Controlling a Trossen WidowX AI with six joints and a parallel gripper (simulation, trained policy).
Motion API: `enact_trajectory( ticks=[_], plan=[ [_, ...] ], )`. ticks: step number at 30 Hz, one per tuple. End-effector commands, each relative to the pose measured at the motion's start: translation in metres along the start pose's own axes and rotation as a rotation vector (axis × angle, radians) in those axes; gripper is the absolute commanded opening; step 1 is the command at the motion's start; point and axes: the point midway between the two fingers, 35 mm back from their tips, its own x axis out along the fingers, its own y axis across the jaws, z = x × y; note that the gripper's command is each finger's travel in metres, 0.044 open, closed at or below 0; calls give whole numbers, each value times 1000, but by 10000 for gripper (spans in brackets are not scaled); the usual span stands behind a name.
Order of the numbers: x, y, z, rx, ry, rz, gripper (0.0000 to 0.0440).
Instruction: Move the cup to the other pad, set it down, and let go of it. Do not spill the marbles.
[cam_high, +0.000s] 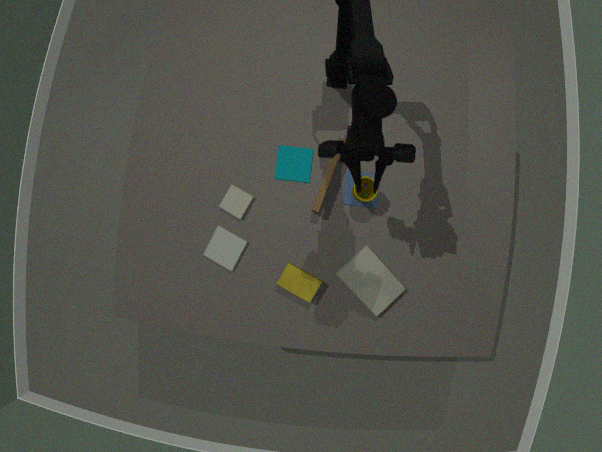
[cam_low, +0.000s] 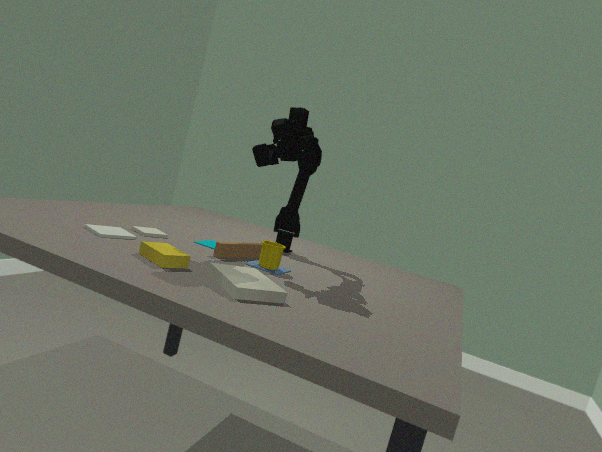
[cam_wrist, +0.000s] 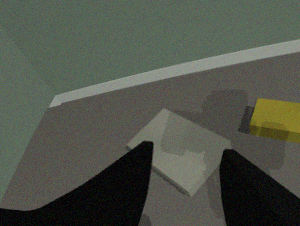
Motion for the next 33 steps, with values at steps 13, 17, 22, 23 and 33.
enact_trajectory(
  ticks=[13, 17, 22, 23, 33],
  plan=[
    [15, 17, -11, 185, 184, -42, 155],
    [18, 22, -15, 237, 232, -62, 158],
    [22, 26, -21, 301, 292, -94, 159],
    [22, 27, -22, 314, 303, -101, 159],
    [29, 32, -37, 431, 417, -190, 158]
  ],
)
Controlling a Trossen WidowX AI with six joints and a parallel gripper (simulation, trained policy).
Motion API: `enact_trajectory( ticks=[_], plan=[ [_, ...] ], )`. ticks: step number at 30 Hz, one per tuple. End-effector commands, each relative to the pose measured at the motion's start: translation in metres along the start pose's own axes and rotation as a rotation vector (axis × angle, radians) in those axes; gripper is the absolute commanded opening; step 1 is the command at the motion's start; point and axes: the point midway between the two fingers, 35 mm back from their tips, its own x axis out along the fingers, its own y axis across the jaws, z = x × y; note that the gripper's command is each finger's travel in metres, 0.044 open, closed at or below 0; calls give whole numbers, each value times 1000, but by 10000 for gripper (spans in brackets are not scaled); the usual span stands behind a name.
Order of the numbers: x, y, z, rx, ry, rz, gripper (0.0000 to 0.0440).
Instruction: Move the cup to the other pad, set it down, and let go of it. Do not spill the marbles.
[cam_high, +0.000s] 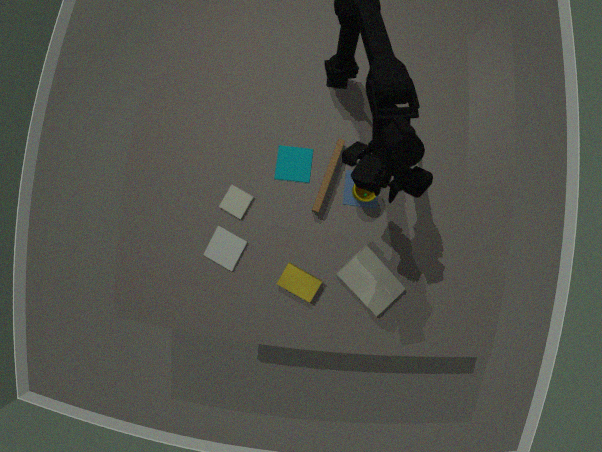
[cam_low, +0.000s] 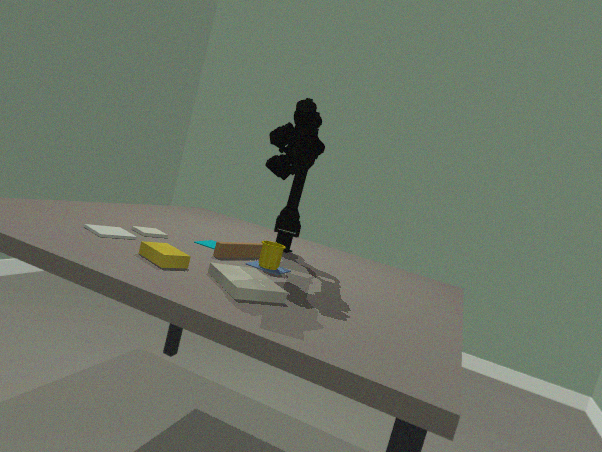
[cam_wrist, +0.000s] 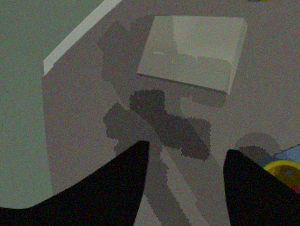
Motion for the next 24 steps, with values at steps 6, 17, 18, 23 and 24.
enact_trajectory(
  ticks=[6, 17, 18, 23, 24],
  plan=[
    [12, -4, -11, 85, 79, -86, 152],
    [29, -20, -25, 163, 165, -236, 147],
    [31, -22, -27, 168, 173, -251, 149],
    [39, -33, -35, 186, 211, -327, 155],
    [41, -35, -36, 189, 219, -343, 156]
  ],
)
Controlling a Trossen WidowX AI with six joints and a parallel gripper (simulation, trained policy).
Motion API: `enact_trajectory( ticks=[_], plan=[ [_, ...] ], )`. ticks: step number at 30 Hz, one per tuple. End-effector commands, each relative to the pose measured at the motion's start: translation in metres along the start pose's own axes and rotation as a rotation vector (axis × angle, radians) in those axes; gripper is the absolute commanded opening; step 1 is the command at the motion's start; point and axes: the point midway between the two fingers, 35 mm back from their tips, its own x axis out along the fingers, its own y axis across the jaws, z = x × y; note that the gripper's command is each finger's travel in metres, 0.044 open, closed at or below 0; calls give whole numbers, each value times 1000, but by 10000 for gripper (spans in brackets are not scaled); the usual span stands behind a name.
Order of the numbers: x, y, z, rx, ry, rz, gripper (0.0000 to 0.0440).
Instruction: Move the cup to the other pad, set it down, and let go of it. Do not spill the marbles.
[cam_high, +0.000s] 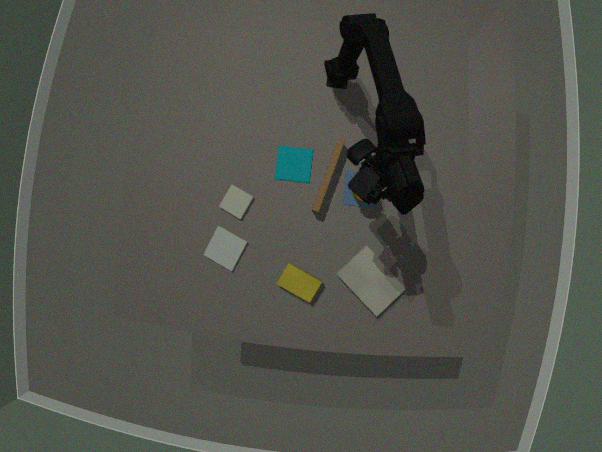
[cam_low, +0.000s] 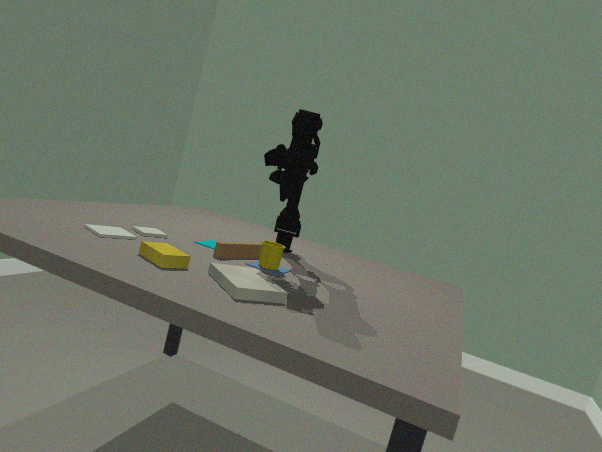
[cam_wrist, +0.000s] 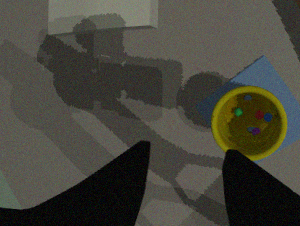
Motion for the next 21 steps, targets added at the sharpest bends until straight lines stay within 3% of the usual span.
enact_trajectory(
  ticks=[1, 21],
  plan=[
    [9, -5, -2, 11, 18, -50, 157],
    [64, -47, -21, 49, 120, -366, 174]
  ],
)
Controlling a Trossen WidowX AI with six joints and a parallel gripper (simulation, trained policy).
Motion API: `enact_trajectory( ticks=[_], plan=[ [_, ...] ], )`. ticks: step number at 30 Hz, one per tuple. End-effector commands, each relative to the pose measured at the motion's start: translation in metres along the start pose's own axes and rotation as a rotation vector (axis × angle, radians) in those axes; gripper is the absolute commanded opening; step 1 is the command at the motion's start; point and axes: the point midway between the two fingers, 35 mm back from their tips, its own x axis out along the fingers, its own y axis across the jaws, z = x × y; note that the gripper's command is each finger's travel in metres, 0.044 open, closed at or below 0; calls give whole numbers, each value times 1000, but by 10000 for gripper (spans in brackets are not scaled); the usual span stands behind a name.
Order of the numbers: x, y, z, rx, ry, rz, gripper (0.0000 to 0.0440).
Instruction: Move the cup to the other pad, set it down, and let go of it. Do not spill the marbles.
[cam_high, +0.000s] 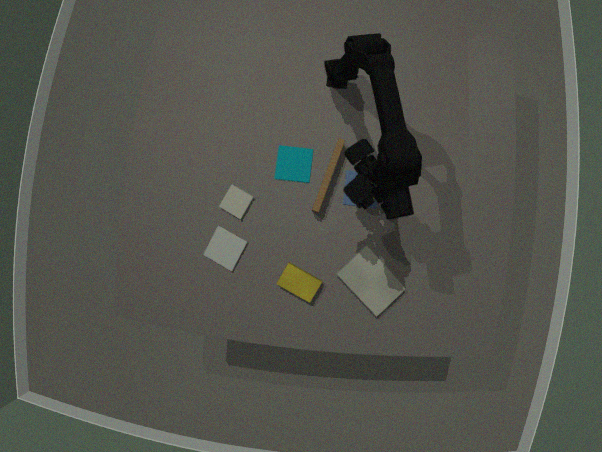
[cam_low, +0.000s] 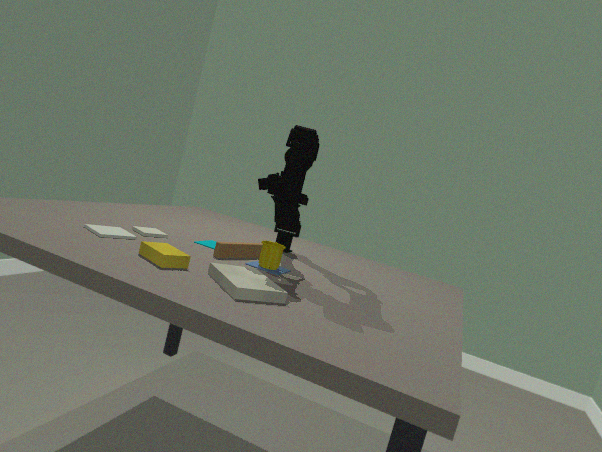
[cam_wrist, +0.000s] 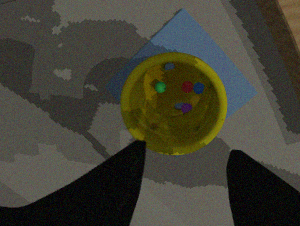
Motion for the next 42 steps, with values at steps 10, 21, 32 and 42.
enact_trajectory(
  ticks=[10, 21, 32, 42],
  plan=[
    [46, -11, -2, 27, 20, -126, 189],
    [86, -19, -4, 10, 33, -182, 197],
    [111, -26, -4, -55, 39, -194, 61],
    [93, -30, 0, -50, 30, -177, 18]
  ],
)
